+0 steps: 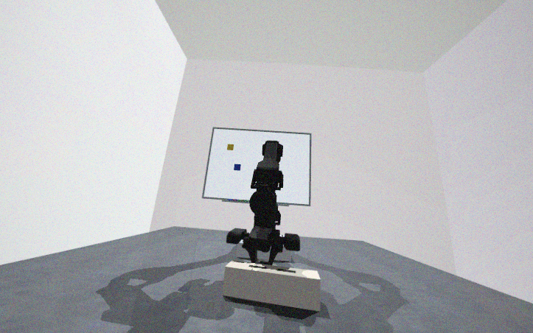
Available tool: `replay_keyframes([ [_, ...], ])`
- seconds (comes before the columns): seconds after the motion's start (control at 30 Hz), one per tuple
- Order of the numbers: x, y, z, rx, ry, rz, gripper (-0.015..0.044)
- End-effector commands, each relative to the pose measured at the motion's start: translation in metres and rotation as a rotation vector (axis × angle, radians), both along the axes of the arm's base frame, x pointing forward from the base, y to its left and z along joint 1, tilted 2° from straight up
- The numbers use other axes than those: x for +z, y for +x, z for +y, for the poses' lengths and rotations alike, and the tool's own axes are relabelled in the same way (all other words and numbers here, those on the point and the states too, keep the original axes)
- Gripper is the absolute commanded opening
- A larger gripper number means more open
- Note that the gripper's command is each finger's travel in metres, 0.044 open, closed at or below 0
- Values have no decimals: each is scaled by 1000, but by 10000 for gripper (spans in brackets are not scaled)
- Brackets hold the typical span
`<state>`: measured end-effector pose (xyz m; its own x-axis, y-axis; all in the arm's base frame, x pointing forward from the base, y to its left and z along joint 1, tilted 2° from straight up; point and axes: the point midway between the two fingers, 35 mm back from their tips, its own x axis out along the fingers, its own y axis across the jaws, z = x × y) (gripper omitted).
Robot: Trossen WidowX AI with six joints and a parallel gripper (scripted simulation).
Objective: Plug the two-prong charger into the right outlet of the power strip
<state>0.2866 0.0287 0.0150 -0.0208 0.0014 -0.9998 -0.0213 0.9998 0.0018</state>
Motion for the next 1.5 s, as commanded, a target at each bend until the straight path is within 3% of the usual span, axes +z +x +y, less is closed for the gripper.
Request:
replay_keyframes([
  [0.0,0,0,0,-3,3,1,0],
  [1.47,0,5,1,-3,3,0,0],
])
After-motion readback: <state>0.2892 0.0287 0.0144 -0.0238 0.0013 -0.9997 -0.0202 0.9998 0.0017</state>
